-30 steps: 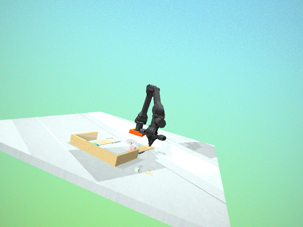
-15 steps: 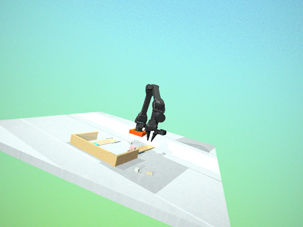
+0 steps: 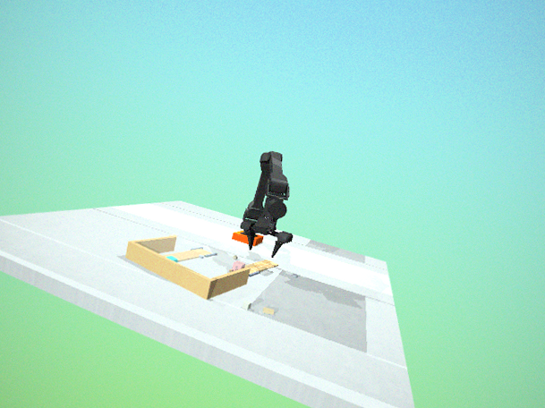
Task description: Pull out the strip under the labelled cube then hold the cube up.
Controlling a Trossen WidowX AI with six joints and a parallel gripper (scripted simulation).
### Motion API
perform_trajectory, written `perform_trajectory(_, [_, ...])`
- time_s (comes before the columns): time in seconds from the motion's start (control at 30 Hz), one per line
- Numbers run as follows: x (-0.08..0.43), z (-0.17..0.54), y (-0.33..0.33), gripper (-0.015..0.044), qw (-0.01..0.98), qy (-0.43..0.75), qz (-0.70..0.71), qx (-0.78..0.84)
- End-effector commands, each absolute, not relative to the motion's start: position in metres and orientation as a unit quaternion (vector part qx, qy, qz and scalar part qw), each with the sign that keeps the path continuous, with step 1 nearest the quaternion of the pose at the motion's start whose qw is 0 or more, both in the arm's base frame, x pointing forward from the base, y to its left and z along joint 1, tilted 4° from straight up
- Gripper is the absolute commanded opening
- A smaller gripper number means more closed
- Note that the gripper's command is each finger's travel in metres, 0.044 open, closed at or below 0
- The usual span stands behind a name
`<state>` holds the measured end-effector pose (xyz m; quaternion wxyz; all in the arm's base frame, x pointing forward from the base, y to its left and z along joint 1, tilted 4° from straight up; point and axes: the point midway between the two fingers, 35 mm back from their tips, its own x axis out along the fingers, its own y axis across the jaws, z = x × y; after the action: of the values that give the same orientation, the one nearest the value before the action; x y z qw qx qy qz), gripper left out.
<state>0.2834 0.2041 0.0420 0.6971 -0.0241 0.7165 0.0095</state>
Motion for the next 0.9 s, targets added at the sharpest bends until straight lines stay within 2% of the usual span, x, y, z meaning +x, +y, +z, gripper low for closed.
perform_trajectory(0.0, [0.299,0.044,0.202,0.0440,0.699,0.715,0.011,-0.027])
perform_trajectory(0.87, [0.391,0.054,0.195,0.0440,0.701,0.712,0.010,-0.028])
